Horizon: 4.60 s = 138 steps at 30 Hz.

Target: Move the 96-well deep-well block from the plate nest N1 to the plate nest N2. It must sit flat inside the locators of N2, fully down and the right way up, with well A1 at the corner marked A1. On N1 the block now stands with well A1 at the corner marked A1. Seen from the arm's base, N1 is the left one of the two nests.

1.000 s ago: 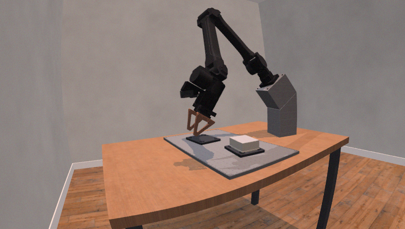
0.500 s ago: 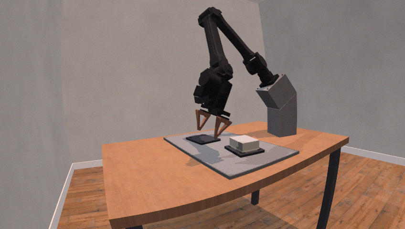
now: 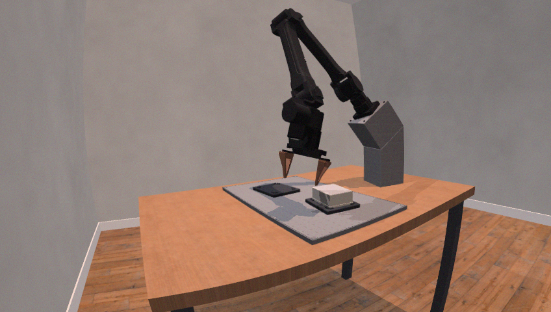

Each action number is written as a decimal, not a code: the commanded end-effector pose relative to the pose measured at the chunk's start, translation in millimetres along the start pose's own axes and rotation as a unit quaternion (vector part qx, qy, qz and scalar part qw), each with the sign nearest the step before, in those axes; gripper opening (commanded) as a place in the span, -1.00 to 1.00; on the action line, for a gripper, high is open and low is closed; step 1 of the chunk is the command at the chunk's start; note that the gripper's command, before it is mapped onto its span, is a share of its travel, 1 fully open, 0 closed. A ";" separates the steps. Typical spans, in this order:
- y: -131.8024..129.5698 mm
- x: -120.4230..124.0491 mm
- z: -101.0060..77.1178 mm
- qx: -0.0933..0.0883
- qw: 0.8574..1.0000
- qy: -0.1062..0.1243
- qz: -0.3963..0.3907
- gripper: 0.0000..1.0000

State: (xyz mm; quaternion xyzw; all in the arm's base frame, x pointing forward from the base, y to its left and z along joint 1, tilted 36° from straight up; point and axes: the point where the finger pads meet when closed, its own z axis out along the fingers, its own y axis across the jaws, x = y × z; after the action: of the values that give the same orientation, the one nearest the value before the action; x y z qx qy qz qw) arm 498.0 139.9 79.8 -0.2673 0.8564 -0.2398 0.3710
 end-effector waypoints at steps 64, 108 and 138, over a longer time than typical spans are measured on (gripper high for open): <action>58.8 115.2 -3.2 -0.125 0.917 0.057 -0.376 1.00; 66.8 116.2 48.4 -0.117 0.919 0.044 -0.375 1.00; 72.5 126.5 48.4 -0.125 0.916 0.055 -0.376 -1.00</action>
State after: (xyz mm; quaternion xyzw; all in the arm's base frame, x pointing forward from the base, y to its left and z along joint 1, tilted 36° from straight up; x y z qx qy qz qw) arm 440.2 99.4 -62.1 -0.5994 0.7367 -0.2675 0.1623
